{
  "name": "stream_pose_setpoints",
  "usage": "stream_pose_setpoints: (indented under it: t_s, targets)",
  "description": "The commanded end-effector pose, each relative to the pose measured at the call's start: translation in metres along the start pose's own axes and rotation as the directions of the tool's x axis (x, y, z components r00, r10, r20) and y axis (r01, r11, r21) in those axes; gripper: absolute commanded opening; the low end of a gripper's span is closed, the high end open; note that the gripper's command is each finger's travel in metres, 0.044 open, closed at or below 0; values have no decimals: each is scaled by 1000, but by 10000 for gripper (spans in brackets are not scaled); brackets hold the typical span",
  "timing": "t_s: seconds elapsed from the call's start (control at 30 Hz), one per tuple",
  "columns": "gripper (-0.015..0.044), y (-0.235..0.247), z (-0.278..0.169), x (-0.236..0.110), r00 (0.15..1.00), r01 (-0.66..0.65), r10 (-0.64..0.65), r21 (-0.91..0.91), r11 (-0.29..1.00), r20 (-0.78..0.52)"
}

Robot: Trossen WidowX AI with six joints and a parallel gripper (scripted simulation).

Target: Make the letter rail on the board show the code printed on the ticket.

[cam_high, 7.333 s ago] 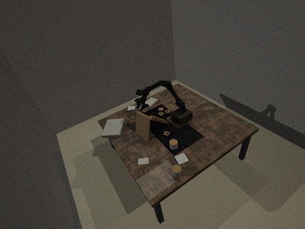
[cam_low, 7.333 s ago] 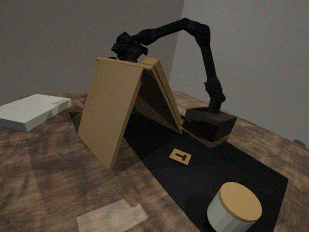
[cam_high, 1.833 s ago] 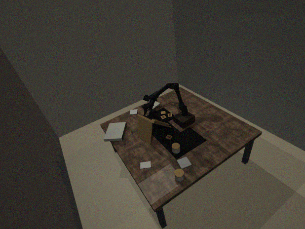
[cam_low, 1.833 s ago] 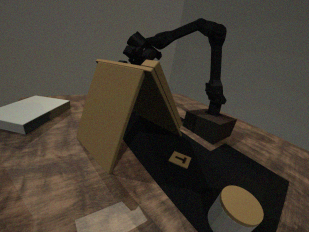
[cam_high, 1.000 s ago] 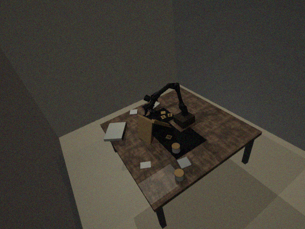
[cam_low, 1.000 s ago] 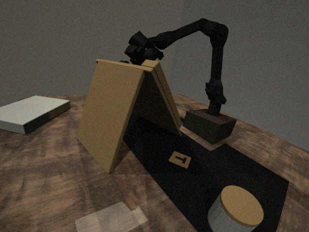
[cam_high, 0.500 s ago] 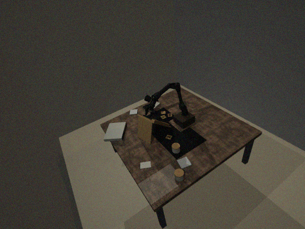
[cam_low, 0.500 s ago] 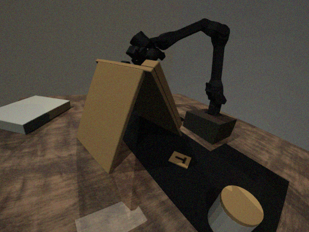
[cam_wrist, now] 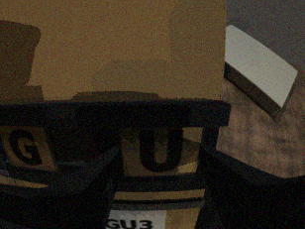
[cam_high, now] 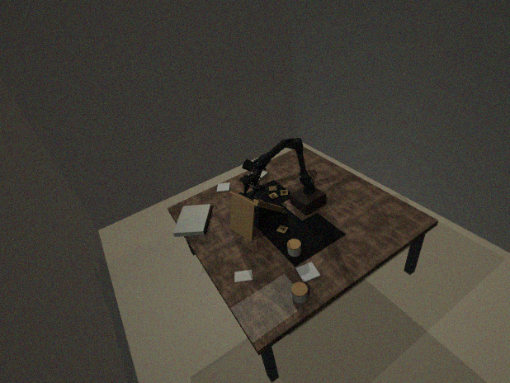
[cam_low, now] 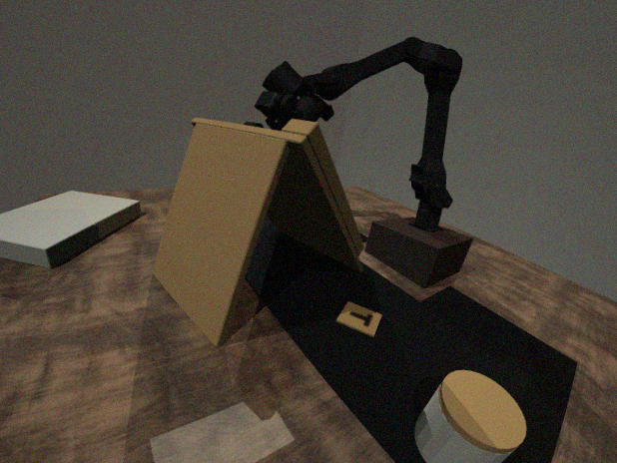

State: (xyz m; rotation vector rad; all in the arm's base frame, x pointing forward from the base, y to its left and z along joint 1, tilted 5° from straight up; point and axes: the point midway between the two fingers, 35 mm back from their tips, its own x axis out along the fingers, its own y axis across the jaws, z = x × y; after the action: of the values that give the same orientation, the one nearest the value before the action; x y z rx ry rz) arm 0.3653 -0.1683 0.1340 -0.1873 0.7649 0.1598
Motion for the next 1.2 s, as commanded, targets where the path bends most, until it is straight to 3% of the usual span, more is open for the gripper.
stream_pose_setpoints:
  t_s: [0.0, 1.17]
  targets:
    - [0, 5, -1, 0, 1000, 0, 0, 2, 1000, -2]
    - [0, 29, -1, 0, 1000, -2, 2, 4, 1000, -2]
